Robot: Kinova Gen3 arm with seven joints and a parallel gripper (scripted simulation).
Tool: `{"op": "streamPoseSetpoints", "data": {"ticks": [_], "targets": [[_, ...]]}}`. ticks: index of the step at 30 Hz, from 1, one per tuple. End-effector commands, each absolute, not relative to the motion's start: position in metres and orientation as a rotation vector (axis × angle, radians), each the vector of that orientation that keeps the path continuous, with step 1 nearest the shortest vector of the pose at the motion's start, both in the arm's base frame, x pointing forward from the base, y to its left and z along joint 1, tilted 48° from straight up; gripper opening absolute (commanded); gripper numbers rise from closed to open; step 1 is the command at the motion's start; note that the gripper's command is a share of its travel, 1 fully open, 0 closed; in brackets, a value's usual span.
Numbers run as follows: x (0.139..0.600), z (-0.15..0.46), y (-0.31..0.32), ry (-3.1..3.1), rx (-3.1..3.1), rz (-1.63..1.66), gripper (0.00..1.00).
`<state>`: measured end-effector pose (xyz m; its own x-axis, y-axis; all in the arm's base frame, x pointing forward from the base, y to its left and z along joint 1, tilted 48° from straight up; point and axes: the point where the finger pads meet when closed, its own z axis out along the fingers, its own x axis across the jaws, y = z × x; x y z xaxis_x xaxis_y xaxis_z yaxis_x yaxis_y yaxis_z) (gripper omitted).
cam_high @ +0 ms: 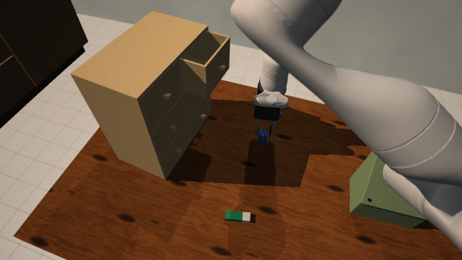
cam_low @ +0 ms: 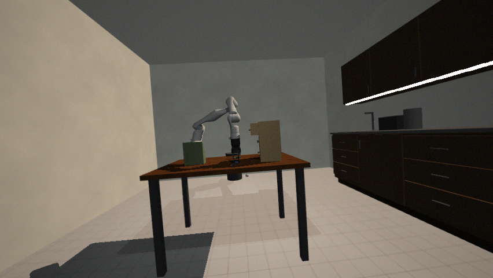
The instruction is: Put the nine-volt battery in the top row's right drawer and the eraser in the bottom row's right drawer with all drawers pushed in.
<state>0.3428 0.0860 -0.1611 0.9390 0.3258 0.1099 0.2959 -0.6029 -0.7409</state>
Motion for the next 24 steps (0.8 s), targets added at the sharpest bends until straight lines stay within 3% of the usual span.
{"op": "streamPoseSetpoints", "data": {"ticks": [1,24], "targets": [[0.344,-0.161,0.085,-0.437,-2.255,0.044,0.81],[0.339,-0.177,0.103,-0.437,-2.255,0.044,0.81]]}}
